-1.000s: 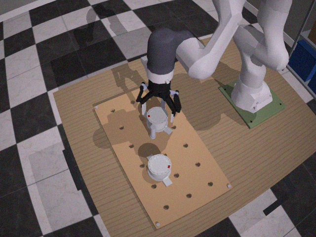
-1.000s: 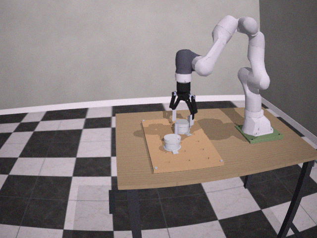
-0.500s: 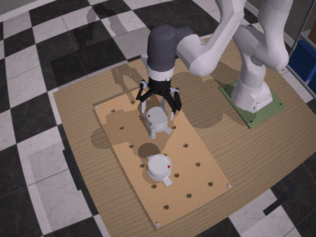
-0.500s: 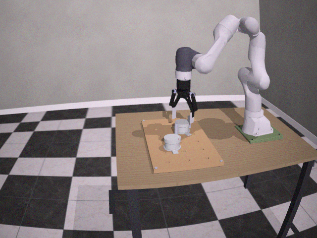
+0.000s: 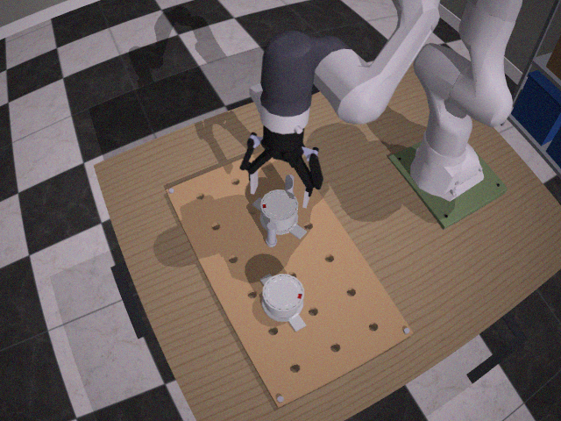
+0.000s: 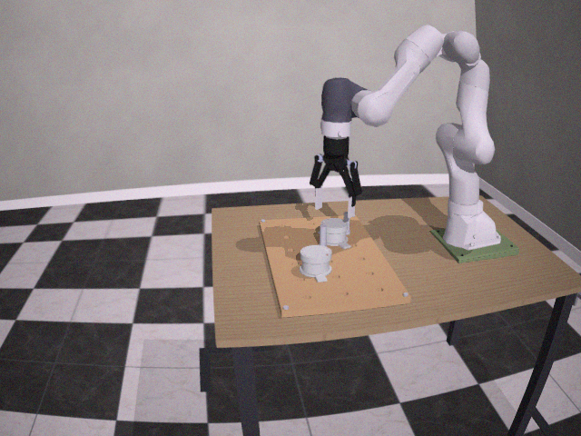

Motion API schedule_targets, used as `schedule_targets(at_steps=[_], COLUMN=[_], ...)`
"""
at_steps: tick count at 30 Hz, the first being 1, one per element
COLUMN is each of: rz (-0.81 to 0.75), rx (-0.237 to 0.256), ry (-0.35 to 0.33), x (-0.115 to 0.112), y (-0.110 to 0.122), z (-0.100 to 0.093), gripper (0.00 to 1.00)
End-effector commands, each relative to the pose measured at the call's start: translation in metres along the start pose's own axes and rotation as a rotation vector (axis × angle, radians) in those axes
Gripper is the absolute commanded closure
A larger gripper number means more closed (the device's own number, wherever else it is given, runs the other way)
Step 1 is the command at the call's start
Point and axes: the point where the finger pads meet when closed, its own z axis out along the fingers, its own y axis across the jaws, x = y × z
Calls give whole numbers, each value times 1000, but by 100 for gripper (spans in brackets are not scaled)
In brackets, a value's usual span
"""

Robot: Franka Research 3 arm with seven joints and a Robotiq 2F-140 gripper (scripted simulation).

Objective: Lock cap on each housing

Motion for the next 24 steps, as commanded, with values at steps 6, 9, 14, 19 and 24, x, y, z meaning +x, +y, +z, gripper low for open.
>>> schedule_targets(at_steps=[6,9,14,19,24], rz=[5,5,5,5,5], rx=[-6,-6,-6,-6,-6], ry=[10,10,10,10,10], x=[3,3,3,3,3], y=[2,2,2,2,2], z=[-16,-20,-24,-27,-28], gripper=[22,22,22,22,22])
